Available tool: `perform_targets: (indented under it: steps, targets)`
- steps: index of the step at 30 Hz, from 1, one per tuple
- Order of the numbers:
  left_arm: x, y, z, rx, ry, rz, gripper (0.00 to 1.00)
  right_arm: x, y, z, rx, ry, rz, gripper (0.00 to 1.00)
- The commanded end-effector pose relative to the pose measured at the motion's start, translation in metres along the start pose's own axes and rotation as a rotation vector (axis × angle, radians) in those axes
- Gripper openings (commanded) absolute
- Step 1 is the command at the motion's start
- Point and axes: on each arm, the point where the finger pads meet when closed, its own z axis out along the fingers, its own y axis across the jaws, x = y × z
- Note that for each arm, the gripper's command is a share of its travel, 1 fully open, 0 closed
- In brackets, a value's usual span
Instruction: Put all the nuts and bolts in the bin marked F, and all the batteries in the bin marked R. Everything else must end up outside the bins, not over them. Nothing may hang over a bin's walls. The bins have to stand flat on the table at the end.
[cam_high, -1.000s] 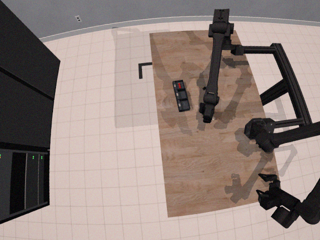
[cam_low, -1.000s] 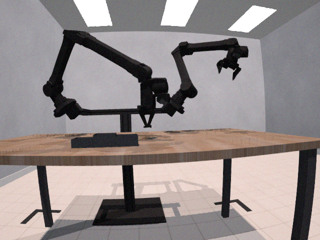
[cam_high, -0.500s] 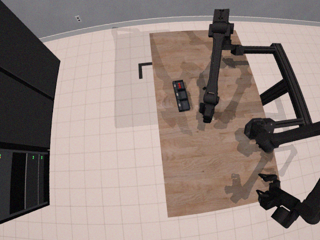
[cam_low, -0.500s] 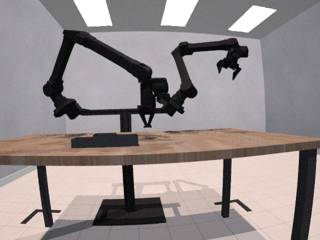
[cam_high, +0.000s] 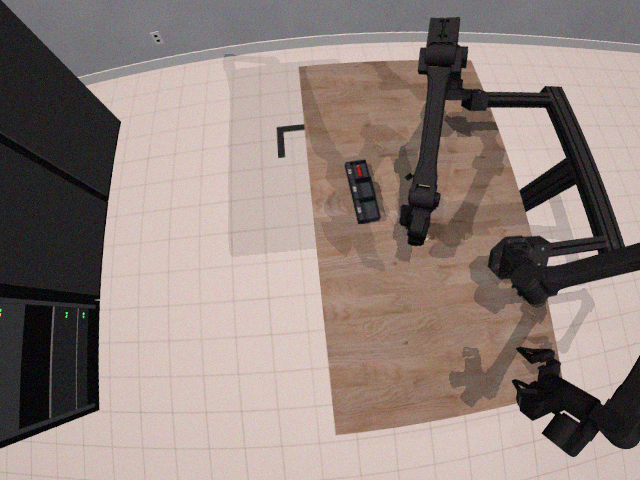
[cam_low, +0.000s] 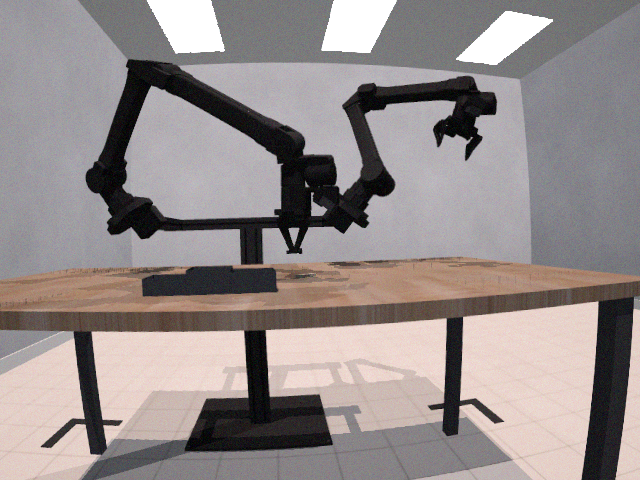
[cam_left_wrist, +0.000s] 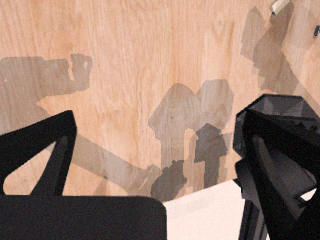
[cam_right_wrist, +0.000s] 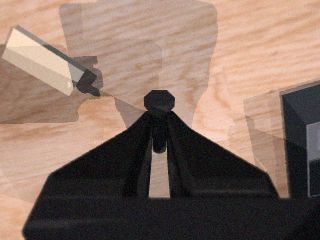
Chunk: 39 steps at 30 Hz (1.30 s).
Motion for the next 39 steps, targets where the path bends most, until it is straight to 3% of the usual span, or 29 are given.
perform_targets:
  steps: [1, 4, 39]
  targets:
    - [-0.005, 0.009, -0.023, -0.044, -0.040, -0.009, 1.00, -0.028, -0.012, -0.045, 0.017, -0.082, 0.032, 0.10]
    - [-0.005, 0.009, -0.023, -0.044, -0.040, -0.009, 1.00, -0.025, -0.025, -0.040, 0.000, -0.075, 0.056, 0.10]
    - [-0.005, 0.009, -0.023, -0.044, -0.040, -0.009, 1.00, -0.031, -0.016, -0.048, 0.013, -0.082, 0.038, 0.10]
